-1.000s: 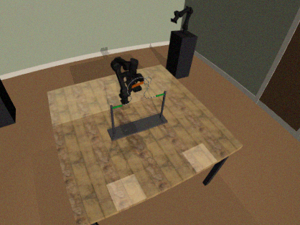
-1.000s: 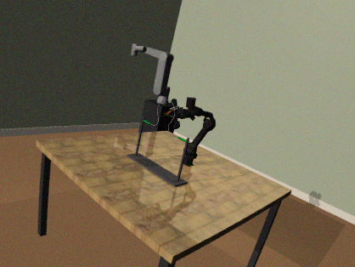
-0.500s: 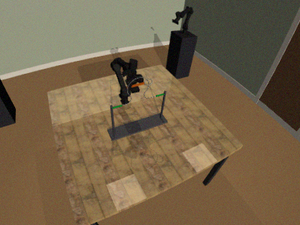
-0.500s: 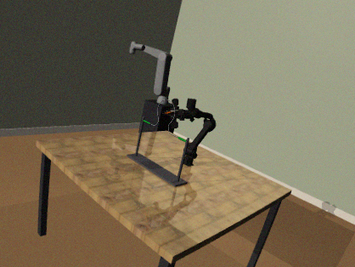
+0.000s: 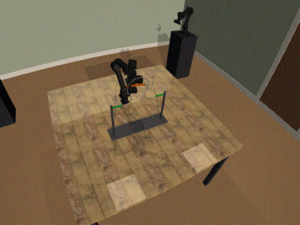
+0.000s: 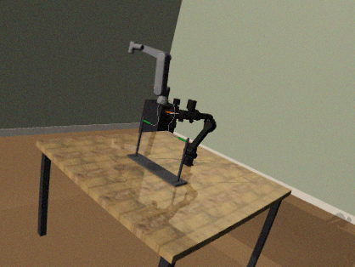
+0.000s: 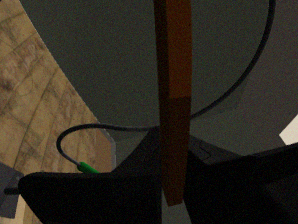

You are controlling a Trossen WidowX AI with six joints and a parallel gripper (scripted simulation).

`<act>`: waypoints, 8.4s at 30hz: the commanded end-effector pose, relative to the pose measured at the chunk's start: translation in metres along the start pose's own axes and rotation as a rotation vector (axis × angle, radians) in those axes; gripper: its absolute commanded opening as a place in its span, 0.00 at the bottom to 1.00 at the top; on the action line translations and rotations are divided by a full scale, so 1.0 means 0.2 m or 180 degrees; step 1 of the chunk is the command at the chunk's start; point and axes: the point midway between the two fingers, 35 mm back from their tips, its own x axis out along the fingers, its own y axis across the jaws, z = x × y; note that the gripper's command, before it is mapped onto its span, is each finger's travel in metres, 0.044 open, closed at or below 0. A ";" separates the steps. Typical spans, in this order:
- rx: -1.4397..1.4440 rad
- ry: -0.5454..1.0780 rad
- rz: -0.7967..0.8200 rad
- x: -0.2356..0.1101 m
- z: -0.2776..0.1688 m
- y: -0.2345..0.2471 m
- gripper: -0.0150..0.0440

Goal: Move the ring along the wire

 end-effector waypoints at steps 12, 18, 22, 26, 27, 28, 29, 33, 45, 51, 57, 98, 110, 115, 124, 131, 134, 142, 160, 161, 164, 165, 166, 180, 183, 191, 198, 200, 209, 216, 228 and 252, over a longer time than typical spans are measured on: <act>-0.0545 -0.0073 -0.0326 -0.01 0.00 -0.05 0.00; -0.0770 -0.0100 -0.0446 -0.01 0.00 -0.07 0.00; -0.0921 -0.0118 -0.0525 -0.01 0.00 -0.08 0.00; -0.1071 -0.0135 -0.0605 -0.01 0.00 -0.09 0.00; -0.1109 -0.0139 -0.0625 -0.01 0.01 -0.09 0.00; -0.1146 -0.0144 -0.0644 -0.01 0.01 -0.09 0.00; -0.1184 -0.0148 -0.0664 -0.01 0.01 -0.09 0.00; -0.1333 -0.0165 -0.0743 -0.01 0.01 -0.10 0.00; -0.1760 -0.0214 -0.0970 -0.02 0.02 -0.12 0.00; -0.1922 -0.0232 -0.1056 -0.02 0.03 -0.13 0.00; -0.2011 -0.0242 -0.1104 -0.01 0.02 -0.13 0.00; -0.0360 0.0237 -0.0233 0.00 -0.20 0.35 0.00; 0.0463 0.0336 0.0254 -0.03 -0.20 0.57 0.00; 0.0808 0.0375 0.0458 -0.05 -0.18 0.66 0.00; 0.1426 0.0444 0.0824 -0.10 -0.12 0.81 0.00; 0.1903 0.0494 0.1106 -0.14 -0.06 0.91 0.00; 0.2105 0.0515 0.1225 -0.16 -0.02 0.95 0.00; 0.2620 0.0567 0.1529 -0.22 0.07 1.03 0.00; 0.3458 0.0646 0.2020 -0.34 0.28 1.12 0.00; 0.3485 0.0649 0.2035 -0.35 0.28 1.13 0.00; 0.3556 0.0655 0.2076 -0.36 0.31 1.13 0.00; 0.3577 0.0656 0.2088 -0.37 0.32 1.13 0.00; 0.3594 0.0658 0.2098 -0.37 0.32 1.14 0.00; 0.3719 0.0666 0.2165 -0.42 0.41 1.15 0.00; 0.3724 0.0665 0.2167 -0.43 0.42 1.15 0.00; 0.3732 0.0663 0.2167 -0.45 0.46 1.16 0.00; 0.3735 0.0661 0.2165 -0.46 0.49 1.17 0.00; 0.3736 0.0661 0.2165 -0.47 0.50 1.17 0.00; 0.3740 0.0658 0.2162 -0.49 0.54 1.17 0.00; 0.3742 0.0655 0.2160 -0.51 0.57 1.18 0.00; 0.3747 0.0651 0.2157 -0.53 0.62 1.19 0.00; 0.3748 0.0650 0.2156 -0.54 0.61 1.28 0.00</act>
